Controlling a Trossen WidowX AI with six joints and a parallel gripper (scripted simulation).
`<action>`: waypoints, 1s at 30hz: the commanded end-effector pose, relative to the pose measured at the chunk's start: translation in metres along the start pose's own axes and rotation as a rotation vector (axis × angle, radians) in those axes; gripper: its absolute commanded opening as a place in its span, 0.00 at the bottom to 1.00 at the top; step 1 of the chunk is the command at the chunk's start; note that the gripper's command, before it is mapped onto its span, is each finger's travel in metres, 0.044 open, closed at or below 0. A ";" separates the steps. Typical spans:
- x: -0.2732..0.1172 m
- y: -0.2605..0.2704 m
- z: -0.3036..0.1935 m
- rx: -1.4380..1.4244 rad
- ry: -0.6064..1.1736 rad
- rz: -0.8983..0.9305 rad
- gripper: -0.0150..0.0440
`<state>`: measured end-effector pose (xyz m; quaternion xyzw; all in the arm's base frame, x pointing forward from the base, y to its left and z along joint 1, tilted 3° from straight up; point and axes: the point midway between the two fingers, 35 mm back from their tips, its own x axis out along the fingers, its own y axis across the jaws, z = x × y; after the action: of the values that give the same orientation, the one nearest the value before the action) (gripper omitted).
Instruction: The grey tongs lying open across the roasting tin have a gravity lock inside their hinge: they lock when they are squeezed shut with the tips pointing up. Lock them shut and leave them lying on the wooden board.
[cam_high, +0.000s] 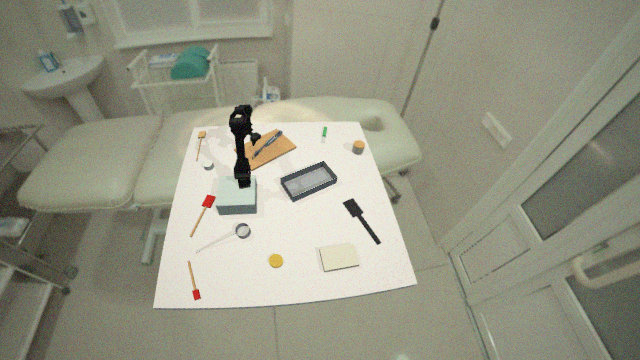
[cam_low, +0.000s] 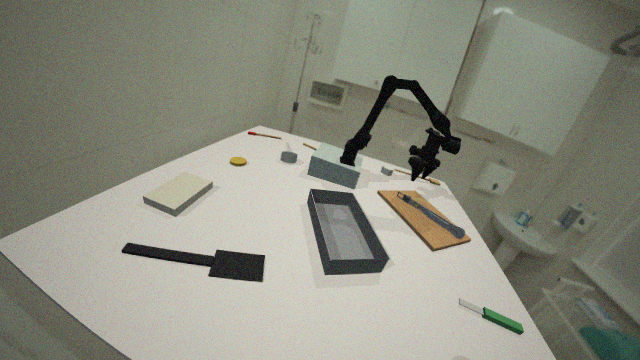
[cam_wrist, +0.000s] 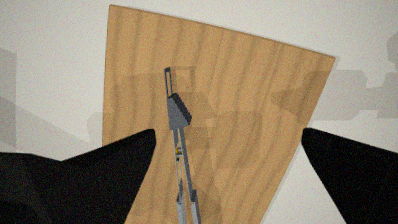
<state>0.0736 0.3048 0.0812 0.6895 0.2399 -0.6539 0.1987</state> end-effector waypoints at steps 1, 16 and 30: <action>-0.017 0.002 0.038 0.008 0.001 0.004 1.00; -0.069 0.001 0.041 -0.012 0.002 -0.009 1.00; -0.069 0.001 0.041 -0.012 0.002 -0.009 1.00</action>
<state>0.0397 0.2752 0.1466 0.6890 0.2446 -0.6526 0.1987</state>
